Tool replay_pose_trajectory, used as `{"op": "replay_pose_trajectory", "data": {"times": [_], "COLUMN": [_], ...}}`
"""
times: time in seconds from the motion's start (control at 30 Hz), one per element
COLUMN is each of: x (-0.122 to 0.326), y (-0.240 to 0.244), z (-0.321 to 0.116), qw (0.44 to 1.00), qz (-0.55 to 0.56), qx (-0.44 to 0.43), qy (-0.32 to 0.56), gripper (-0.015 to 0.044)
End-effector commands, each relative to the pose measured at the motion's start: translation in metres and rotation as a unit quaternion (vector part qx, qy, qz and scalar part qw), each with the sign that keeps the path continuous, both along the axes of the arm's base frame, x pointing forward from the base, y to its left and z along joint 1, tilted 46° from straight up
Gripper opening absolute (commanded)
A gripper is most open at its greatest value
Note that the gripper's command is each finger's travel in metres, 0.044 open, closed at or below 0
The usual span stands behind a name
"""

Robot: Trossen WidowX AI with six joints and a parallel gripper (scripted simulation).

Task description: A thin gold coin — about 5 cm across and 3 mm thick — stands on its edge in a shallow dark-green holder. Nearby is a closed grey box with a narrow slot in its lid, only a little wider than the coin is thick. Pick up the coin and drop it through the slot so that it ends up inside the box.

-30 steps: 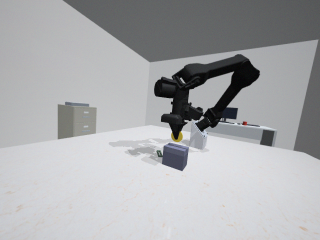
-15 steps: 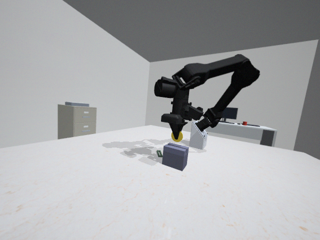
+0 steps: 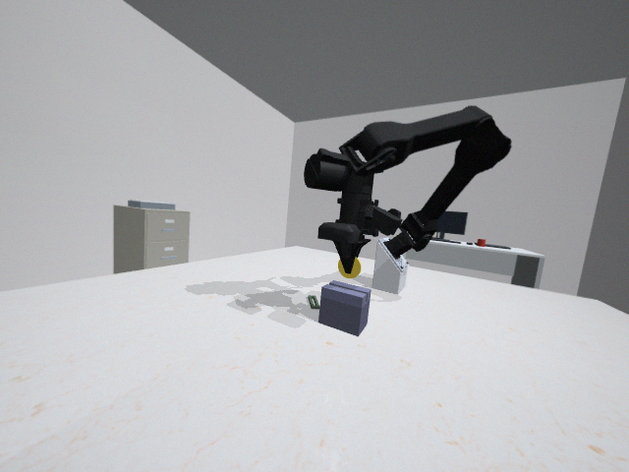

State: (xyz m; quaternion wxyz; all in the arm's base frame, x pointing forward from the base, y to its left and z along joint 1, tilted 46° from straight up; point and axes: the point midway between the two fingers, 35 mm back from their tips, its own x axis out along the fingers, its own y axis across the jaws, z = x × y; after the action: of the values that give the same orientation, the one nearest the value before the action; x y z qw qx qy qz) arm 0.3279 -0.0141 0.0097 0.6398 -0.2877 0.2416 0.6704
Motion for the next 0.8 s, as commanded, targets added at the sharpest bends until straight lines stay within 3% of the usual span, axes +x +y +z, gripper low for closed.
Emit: {"op": "replay_pose_trajectory", "data": {"times": [0.0,0.77], "x": [-0.0007,0.0], "y": [0.0001,0.009], "z": [-0.0005,-0.0082], "qw": [1.0,1.0], "qz": [0.0,-0.001], "qx": [0.0,0.001], "qy": [0.001,0.002], "gripper": [0.0,0.0]}}
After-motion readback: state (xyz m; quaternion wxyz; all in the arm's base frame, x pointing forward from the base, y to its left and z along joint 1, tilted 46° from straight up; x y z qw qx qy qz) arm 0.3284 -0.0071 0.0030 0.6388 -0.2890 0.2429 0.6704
